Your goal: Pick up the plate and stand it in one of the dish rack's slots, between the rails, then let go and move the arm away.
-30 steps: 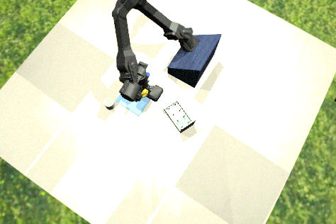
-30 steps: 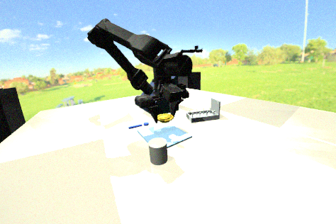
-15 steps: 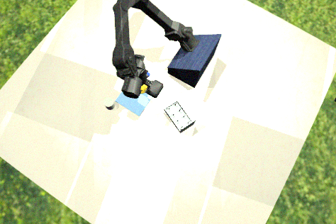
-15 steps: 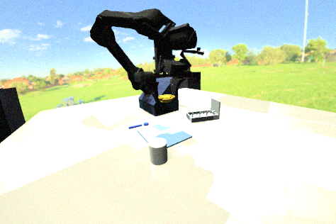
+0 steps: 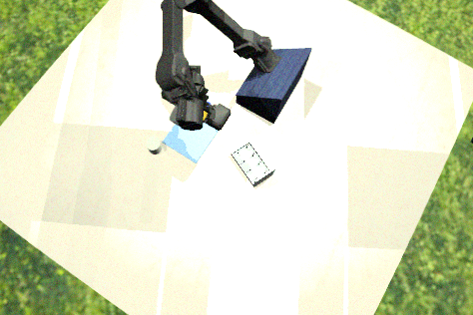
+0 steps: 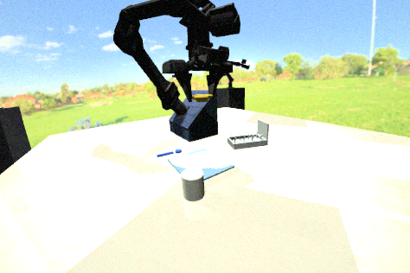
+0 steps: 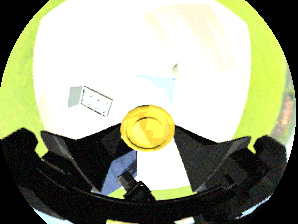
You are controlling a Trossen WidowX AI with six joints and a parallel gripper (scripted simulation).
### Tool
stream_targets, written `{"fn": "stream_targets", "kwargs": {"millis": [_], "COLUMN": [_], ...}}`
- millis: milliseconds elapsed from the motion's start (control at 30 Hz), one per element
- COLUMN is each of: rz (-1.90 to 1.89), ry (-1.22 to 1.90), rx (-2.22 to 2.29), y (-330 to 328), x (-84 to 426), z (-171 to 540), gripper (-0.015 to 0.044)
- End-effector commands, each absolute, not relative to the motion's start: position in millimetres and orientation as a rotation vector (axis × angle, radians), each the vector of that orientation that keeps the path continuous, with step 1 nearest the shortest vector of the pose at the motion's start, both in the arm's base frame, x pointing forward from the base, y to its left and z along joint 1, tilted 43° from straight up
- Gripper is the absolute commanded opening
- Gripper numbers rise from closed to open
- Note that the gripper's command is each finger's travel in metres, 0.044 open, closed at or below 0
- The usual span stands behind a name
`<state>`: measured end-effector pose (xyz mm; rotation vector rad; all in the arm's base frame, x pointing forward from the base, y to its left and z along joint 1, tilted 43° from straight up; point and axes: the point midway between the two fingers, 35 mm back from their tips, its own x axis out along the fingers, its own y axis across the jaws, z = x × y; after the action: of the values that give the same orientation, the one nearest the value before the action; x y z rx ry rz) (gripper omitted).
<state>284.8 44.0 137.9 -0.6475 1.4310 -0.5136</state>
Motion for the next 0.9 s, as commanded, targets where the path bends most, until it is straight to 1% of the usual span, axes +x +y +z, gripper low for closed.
{"fn": "stream_targets", "kwargs": {"millis": [0, 433, 700, 867], "rz": [-0.519, -0.775, -0.787, -0.719], "ry": [1.427, 1.279, 1.273, 1.372], "rx": [-0.636, -0.314, -0.298, -0.303], "y": [48.9, 110.1, 112.3, 107.7], "x": [283.9, 233.8, 230.4, 229.5], "z": [141.6, 77.7, 74.0, 60.2], "gripper": [0.0000, 0.0000, 0.0000, 0.0000]}}
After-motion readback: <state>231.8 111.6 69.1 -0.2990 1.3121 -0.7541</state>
